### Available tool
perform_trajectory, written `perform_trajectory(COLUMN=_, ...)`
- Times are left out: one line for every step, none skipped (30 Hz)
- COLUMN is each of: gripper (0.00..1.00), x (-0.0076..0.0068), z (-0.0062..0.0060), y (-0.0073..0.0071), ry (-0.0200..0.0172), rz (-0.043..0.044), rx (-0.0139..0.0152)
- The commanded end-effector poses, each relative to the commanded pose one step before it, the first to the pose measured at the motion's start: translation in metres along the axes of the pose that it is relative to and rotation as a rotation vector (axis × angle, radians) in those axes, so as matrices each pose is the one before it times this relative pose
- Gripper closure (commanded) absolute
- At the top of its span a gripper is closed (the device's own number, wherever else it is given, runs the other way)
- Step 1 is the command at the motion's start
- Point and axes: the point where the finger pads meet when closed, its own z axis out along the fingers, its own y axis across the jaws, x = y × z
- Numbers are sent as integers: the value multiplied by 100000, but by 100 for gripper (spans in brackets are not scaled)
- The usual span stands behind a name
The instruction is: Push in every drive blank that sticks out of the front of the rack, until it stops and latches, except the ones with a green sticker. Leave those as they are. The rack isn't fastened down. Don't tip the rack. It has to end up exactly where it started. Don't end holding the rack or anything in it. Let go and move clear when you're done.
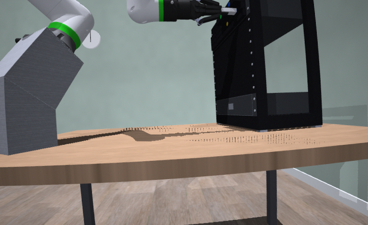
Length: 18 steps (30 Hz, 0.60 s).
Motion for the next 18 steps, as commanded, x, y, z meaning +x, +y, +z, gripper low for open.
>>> perform_trajectory(gripper=100, x=10, z=9, y=-14, ry=6, rz=-19, rx=13)
perform_trajectory(gripper=100, x=0, z=0, y=0, ry=0, rz=0, rx=0)
perform_trajectory(gripper=100, x=0, z=0, y=0, ry=0, rz=0, rx=0)
perform_trajectory(gripper=100, x=0, z=0, y=0, ry=0, rz=0, rx=0)
perform_trajectory(gripper=100, x=0, z=3, y=0, ry=0, rz=0, rx=0)
perform_trajectory(gripper=100, x=0, z=19, y=0, ry=0, rz=0, rx=0)
perform_trajectory(gripper=100, x=0, z=40, y=0, ry=0, rz=0, rx=0)
perform_trajectory(gripper=100, x=0, z=56, y=0, ry=0, rz=0, rx=0)
perform_trajectory(gripper=100, x=0, z=62, y=0, ry=0, rz=0, rx=0)
perform_trajectory(gripper=100, x=0, z=56, y=0, ry=0, rz=0, rx=0)
perform_trajectory(gripper=100, x=0, z=40, y=0, ry=0, rz=0, rx=0)
perform_trajectory(gripper=100, x=0, z=19, y=0, ry=0, rz=0, rx=0)
perform_trajectory(gripper=100, x=0, z=3, y=0, ry=0, rz=0, rx=0)
perform_trajectory(gripper=100, x=0, z=0, y=0, ry=0, rz=0, rx=0)
perform_trajectory(gripper=100, x=0, z=0, y=0, ry=0, rz=0, rx=0)
perform_trajectory(gripper=100, x=0, z=0, y=0, ry=0, rz=0, rx=0)
perform_trajectory(gripper=100, x=0, z=0, y=0, ry=0, rz=0, rx=0)
perform_trajectory(gripper=100, x=0, z=0, y=0, ry=0, rz=0, rx=0)
